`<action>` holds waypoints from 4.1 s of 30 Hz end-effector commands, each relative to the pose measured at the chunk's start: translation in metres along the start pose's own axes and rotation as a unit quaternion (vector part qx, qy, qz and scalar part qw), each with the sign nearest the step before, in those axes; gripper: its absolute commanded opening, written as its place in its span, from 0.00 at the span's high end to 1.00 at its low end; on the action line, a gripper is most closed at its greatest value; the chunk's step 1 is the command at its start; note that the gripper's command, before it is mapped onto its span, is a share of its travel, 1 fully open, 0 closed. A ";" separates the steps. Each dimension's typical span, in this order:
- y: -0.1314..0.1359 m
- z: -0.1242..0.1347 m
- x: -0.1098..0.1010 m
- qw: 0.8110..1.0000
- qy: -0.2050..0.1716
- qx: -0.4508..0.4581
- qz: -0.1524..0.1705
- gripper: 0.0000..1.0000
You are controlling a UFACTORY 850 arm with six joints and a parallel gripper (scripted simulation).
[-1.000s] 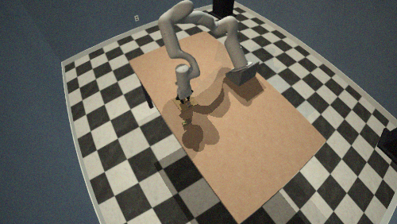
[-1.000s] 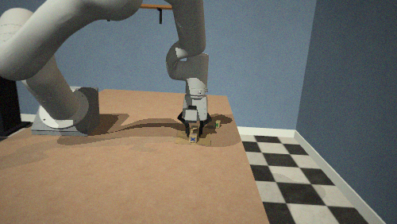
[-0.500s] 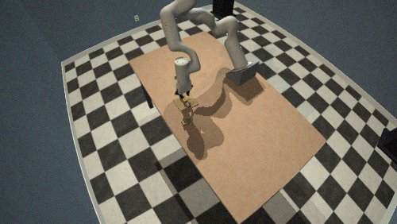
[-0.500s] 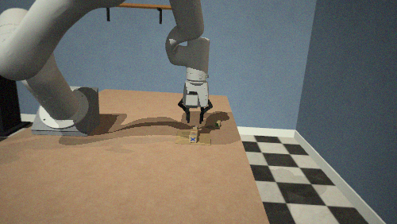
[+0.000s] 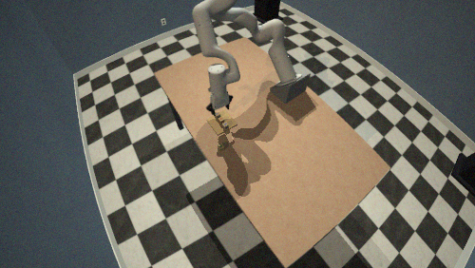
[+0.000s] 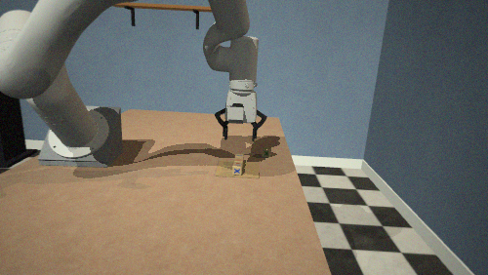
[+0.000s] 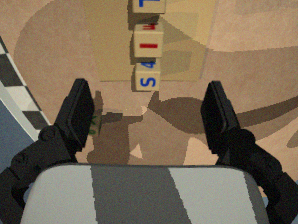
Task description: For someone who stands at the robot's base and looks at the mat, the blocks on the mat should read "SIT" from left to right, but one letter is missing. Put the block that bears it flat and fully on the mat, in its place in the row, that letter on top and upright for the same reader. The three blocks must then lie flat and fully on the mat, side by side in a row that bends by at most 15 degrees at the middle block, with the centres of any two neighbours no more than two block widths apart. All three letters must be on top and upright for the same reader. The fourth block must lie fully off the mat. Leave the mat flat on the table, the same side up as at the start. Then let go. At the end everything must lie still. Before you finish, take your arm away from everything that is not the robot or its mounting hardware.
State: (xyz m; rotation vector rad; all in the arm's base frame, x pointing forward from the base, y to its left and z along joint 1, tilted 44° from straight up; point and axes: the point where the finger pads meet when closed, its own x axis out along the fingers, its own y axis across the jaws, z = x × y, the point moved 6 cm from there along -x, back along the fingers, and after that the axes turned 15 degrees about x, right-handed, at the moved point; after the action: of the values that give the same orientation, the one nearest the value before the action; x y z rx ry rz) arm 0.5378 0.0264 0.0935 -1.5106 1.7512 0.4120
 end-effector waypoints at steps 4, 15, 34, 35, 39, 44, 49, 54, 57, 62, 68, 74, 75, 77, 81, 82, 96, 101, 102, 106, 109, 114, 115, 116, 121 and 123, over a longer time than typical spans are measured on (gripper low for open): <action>-0.001 0.000 -0.001 1.000 -0.001 0.000 -0.001 0.00; -0.001 0.000 -0.001 1.000 -0.001 0.000 -0.001 0.00; -0.001 0.000 -0.051 1.000 -0.001 0.000 -0.001 0.00; -0.001 0.000 -0.056 1.000 -0.001 0.000 -0.001 0.00; -0.001 0.000 -0.074 1.000 -0.001 0.000 -0.001 0.00; 0.000 0.000 -0.084 1.000 -0.001 0.000 -0.001 0.00; 0.000 0.000 -0.084 1.000 -0.001 0.000 -0.001 0.00; 0.000 0.000 -0.084 1.000 -0.001 0.000 -0.001 0.00; 0.000 0.000 -0.084 1.000 -0.001 0.000 -0.001 0.00; 0.000 0.000 -0.084 1.000 -0.001 0.000 -0.001 0.00; 0.000 0.000 -0.084 1.000 -0.001 0.000 -0.001 0.00; 0.000 0.000 -0.084 1.000 -0.001 0.000 -0.001 0.00; 0.000 0.000 -0.084 1.000 -0.001 0.000 -0.001 0.00; 0.000 0.000 -0.084 1.000 -0.001 0.000 -0.001 0.00; 0.000 0.000 -0.084 1.000 -0.001 0.000 -0.001 0.00; 0.000 0.000 -0.084 1.000 -0.001 0.000 -0.001 0.00; 0.000 0.000 -0.084 1.000 -0.001 0.000 -0.001 0.00; 0.000 0.000 -0.084 1.000 -0.001 0.000 -0.001 0.00; 0.000 0.000 -0.084 1.000 -0.001 0.000 -0.001 0.00; 0.000 0.000 -0.084 1.000 -0.001 0.000 -0.001 0.00; 0.000 0.000 -0.084 1.000 -0.001 0.000 -0.001 0.00; 0.000 0.000 -0.084 1.000 -0.001 0.000 -0.001 0.00; 0.000 0.000 -0.084 1.000 -0.001 0.000 -0.001 0.00; 0.000 0.000 -0.084 1.000 -0.001 0.000 -0.001 0.00; 0.000 0.000 -0.084 1.000 -0.001 0.000 -0.001 0.00; 0.000 0.000 -0.084 1.000 -0.001 0.000 -0.001 0.00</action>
State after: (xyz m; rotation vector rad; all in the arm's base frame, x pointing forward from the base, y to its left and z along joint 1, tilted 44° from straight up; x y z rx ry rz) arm 0.5376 0.0842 0.1540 -1.5107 1.7512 0.4118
